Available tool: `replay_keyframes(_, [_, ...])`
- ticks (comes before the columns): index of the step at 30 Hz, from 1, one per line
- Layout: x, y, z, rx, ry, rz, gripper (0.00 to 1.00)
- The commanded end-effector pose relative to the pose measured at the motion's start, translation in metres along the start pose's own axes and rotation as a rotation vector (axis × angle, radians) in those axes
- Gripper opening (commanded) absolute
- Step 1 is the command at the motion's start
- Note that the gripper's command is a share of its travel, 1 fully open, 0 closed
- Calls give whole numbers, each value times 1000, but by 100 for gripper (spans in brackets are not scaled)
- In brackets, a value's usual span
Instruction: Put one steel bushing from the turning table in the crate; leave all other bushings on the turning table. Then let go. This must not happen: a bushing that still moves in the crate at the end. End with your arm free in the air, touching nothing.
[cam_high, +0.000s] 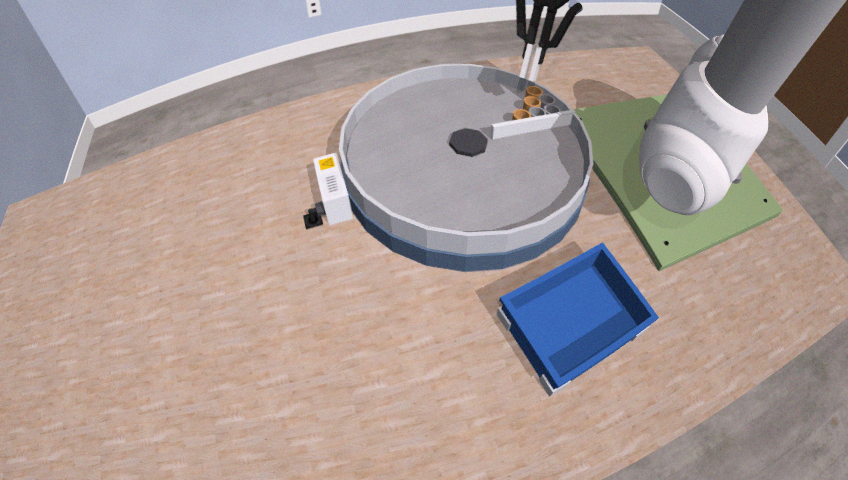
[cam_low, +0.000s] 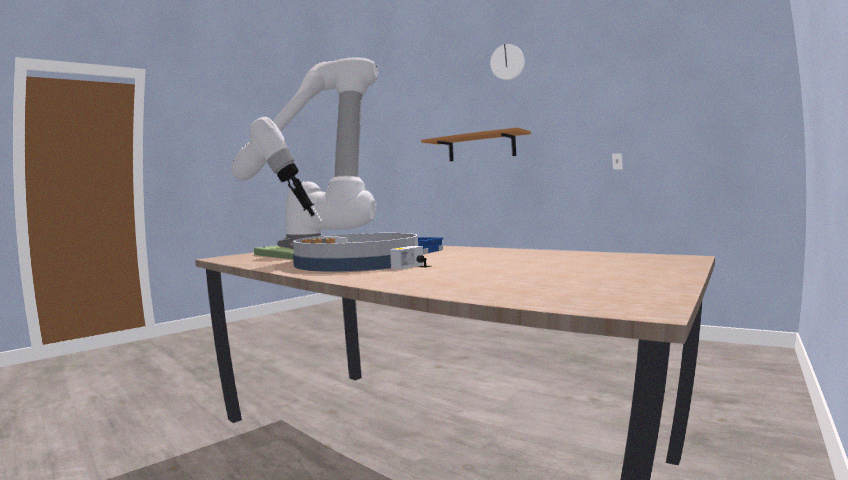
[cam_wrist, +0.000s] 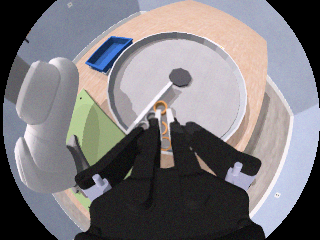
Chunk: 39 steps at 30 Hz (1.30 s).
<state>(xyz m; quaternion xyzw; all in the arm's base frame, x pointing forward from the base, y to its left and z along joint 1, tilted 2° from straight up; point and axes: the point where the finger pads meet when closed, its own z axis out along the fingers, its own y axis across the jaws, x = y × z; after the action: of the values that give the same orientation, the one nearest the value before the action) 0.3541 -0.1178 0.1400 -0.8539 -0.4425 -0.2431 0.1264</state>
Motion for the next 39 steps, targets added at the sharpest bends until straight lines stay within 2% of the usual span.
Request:
replay_keyframes(1, [-7,1,6,2,103,-6,6])
replay_keyframes(10, [-12,4,8,-13,170,-7,6])
replay_keyframes(39, [-12,4,8,-14,173,-7,6])
